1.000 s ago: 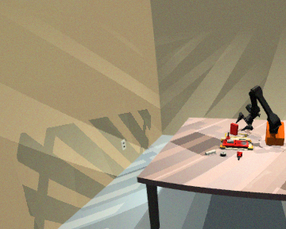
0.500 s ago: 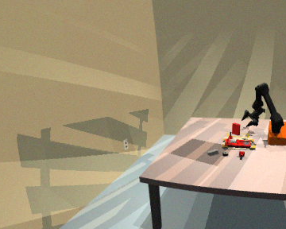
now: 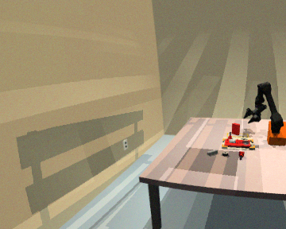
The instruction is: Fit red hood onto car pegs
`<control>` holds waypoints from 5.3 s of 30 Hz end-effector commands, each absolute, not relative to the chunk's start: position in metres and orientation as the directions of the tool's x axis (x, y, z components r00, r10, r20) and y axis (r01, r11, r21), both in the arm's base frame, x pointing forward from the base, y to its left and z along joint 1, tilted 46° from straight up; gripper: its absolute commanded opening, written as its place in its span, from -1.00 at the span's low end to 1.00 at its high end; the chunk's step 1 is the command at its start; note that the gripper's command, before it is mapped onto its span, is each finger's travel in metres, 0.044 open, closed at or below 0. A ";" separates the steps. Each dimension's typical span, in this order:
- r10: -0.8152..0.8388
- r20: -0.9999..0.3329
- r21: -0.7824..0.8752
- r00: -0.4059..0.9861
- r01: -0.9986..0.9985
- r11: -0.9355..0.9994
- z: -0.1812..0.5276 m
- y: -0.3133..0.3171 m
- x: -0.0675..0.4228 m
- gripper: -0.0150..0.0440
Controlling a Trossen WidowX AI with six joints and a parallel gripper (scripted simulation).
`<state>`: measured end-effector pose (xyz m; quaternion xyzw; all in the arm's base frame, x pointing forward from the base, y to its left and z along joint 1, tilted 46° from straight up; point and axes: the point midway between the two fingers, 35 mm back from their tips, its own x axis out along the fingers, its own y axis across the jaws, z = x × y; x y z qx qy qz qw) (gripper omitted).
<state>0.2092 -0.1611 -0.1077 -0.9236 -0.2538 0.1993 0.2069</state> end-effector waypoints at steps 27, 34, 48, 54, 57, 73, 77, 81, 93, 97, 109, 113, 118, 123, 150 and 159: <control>0.770 -0.538 -0.832 0.344 -0.068 -0.551 -0.076 -0.148 0.296 -0.49; 0.752 -0.636 -0.751 0.175 -0.365 -0.550 -0.054 -0.138 0.326 -0.49; 0.706 -0.706 -0.602 0.055 -0.571 -0.557 -0.033 -0.126 0.347 -0.49; 0.706 -0.706 -0.602 0.056 -0.571 -0.557 -0.036 -0.123 0.348 -0.49; 0.706 -0.706 -0.603 0.056 -0.571 -0.557 -0.044 -0.115 0.349 -0.49; 0.707 -0.705 -0.603 0.056 -0.571 -0.557 -0.066 -0.096 0.348 -0.49; 0.706 -0.706 -0.603 0.056 -0.571 -0.557 -0.069 -0.099 0.346 -0.49; 0.706 -0.706 -0.602 0.056 -0.571 -0.557 -0.072 -0.102 0.343 -0.49; 0.704 -0.708 -0.601 0.056 -0.572 -0.558 -0.081 -0.111 0.335 -0.49; 0.704 -0.708 -0.601 0.056 -0.572 -0.559 -0.084 -0.114 0.333 -0.49; 0.703 -0.709 -0.600 0.056 -0.572 -0.559 -0.093 -0.122 0.324 -0.49; 0.703 -0.709 -0.600 0.056 -0.572 -0.559 -0.096 -0.125 0.321 -0.49; 0.703 -0.709 -0.600 0.056 -0.572 -0.559 -0.099 -0.128 0.318 -0.49; 0.703 -0.709 -0.600 0.056 -0.572 -0.559 -0.103 -0.131 0.314 -0.49; 0.702 -0.709 -0.600 0.066 -0.579 -0.552 -0.048 -0.185 0.313 -0.49; 0.702 -0.709 -0.646 0.065 -0.457 -0.611 -0.050 -0.184 0.313 -0.14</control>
